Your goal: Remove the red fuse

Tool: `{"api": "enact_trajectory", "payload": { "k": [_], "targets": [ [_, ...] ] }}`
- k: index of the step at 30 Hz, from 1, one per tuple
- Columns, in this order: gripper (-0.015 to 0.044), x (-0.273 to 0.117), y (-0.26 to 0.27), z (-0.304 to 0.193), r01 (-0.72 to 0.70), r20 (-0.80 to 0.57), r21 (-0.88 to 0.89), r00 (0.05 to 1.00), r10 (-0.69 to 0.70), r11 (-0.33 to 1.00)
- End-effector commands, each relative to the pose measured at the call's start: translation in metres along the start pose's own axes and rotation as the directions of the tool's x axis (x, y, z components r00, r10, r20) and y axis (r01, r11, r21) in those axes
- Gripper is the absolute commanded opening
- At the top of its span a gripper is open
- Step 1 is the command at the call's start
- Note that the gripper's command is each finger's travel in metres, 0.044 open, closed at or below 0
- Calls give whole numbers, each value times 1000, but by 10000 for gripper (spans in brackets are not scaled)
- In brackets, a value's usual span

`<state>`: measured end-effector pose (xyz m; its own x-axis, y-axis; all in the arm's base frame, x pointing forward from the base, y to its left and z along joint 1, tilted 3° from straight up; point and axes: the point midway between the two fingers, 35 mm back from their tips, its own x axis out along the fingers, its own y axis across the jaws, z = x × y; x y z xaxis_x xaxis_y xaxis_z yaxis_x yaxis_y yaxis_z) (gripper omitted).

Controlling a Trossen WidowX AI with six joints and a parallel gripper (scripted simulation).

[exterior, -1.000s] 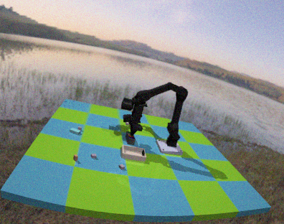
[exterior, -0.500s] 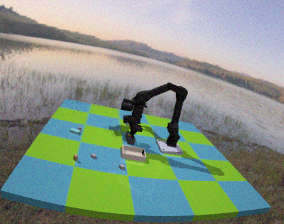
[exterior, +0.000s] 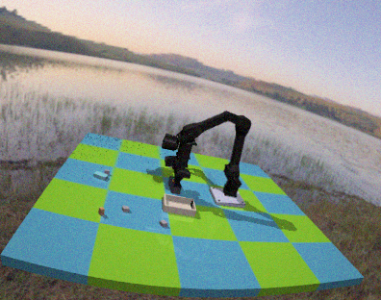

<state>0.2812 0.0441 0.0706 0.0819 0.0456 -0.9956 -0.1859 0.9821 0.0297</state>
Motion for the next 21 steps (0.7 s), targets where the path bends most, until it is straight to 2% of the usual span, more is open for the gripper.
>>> {"api": "enact_trajectory", "payload": {
  "k": [1, 6, 16, 21],
  "targets": [
    [68, 3, 0, -1, 3, -6, -2, 1000, -3, 1000],
    [68, 3, 0, -1, 3, -6, -2, 1000, -3, 1000],
    [1, 1, 0, -1, 0, -4, 0, 1000, 0, 1000],
    [0, 1, 0, -1, 0, -4, 0, 1000, 0, 1000]
  ]
}}
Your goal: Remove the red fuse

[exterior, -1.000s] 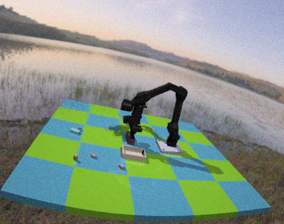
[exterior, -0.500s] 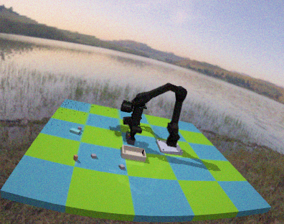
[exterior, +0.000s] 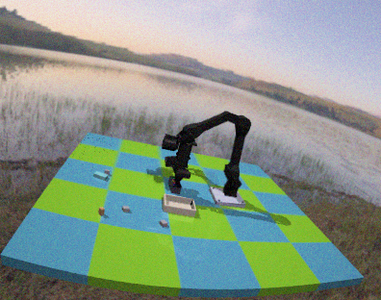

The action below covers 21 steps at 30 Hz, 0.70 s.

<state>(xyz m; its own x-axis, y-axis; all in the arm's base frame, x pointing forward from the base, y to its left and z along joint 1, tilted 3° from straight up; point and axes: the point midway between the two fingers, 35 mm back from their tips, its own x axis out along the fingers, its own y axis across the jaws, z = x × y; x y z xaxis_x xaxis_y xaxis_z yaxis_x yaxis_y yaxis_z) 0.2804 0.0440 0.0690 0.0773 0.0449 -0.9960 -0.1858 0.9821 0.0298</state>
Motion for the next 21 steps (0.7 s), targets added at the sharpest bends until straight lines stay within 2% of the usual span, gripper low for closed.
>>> {"api": "enact_trajectory", "payload": {
  "k": [1, 21],
  "targets": [
    [0, -1, 0, 0, 0, 0, 0, 1000, 0, 1000],
    [0, -10, 0, 1, 1, 0, 0, 1000, -1, 1000]
  ]
}}
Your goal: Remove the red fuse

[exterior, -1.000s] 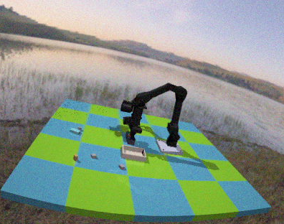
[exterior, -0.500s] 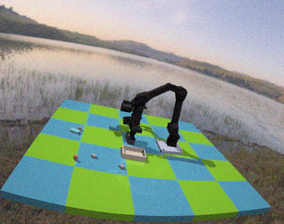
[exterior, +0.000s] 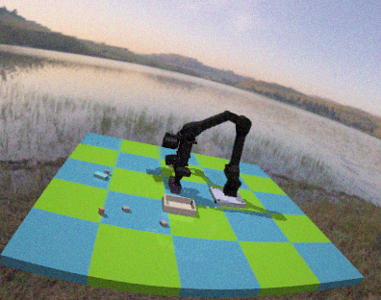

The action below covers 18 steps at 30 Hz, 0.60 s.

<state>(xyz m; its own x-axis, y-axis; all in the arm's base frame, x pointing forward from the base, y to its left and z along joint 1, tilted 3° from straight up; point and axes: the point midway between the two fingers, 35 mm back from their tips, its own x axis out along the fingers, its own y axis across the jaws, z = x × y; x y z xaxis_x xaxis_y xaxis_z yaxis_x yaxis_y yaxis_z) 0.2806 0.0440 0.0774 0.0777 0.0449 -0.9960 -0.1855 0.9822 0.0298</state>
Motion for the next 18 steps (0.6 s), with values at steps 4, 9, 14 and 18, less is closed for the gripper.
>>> {"api": "enact_trajectory", "payload": {
  "k": [4, 9, 14, 18],
  "targets": [
    [0, -4, 0, 0, 1, -1, -1, 1000, -1, 1000],
    [0, -7, 0, 0, 1, -1, -1, 1000, -1, 1000],
    [0, -9, 0, 0, 2, -1, -1, 1000, -2, 1000],
    [0, -11, 0, 0, 2, -1, -1, 1000, -2, 1000]
  ]
}}
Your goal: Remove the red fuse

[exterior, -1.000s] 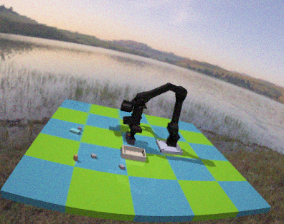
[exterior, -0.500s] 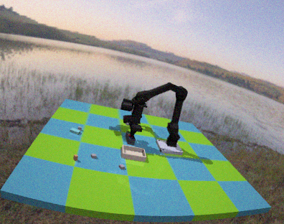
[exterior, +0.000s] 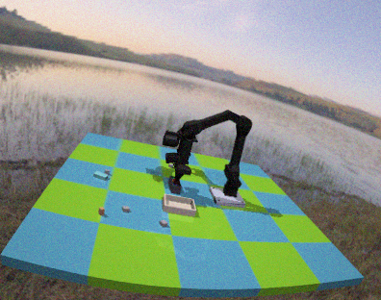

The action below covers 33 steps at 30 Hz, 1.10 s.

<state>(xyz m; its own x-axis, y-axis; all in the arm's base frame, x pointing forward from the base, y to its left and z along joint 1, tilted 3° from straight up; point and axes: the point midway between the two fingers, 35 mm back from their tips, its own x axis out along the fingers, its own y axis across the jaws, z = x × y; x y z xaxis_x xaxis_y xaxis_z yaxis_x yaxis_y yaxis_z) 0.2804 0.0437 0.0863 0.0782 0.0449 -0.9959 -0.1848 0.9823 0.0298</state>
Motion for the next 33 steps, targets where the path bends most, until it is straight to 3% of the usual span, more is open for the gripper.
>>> {"api": "enact_trajectory", "payload": {
  "k": [1, 33],
  "targets": [
    [0, -3, 0, 0, 2, -1, -2, 1000, -2, 1000],
    [0, -18, 0, -1, 3, -2, -3, 1000, -3, 1000]
  ]
}}
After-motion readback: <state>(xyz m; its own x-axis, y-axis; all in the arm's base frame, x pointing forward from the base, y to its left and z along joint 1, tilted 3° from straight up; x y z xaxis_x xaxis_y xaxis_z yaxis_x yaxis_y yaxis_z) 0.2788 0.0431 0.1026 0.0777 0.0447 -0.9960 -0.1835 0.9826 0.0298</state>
